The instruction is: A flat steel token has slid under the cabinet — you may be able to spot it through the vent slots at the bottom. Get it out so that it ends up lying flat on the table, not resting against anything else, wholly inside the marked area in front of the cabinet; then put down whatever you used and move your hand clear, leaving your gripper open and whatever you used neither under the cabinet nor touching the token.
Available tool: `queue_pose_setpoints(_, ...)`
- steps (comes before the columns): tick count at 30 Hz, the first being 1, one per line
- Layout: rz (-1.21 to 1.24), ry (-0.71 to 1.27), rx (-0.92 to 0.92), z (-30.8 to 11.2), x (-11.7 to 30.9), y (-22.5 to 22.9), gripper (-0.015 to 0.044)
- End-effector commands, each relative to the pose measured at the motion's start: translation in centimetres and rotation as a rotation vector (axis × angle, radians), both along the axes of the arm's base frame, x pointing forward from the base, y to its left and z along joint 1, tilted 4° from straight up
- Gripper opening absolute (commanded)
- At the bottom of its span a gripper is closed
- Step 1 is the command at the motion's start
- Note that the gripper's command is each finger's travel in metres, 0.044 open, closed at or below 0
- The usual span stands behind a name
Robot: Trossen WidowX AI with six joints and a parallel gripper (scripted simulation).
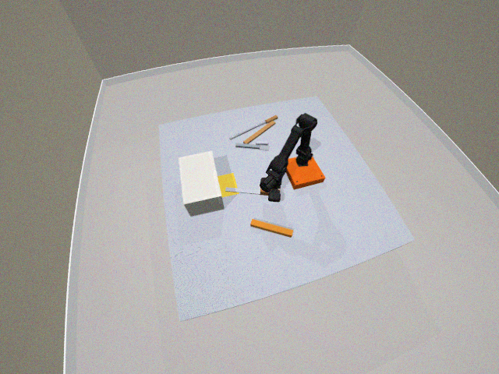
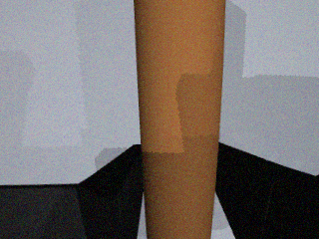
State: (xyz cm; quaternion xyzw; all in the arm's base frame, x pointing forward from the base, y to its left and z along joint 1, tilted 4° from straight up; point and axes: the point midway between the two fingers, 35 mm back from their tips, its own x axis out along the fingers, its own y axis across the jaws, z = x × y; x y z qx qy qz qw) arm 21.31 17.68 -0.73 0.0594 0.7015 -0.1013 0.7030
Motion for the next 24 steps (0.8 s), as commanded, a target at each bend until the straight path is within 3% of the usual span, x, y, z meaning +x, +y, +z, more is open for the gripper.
queue_pose_setpoints(1, 0.009, -0.003, 0.01, 0.2, 0.1, 0.7, 0.0)
queue_pose_setpoints(24, 0.009, -0.003, 0.012, 0.1, 0.1, 2.4, 0.0)
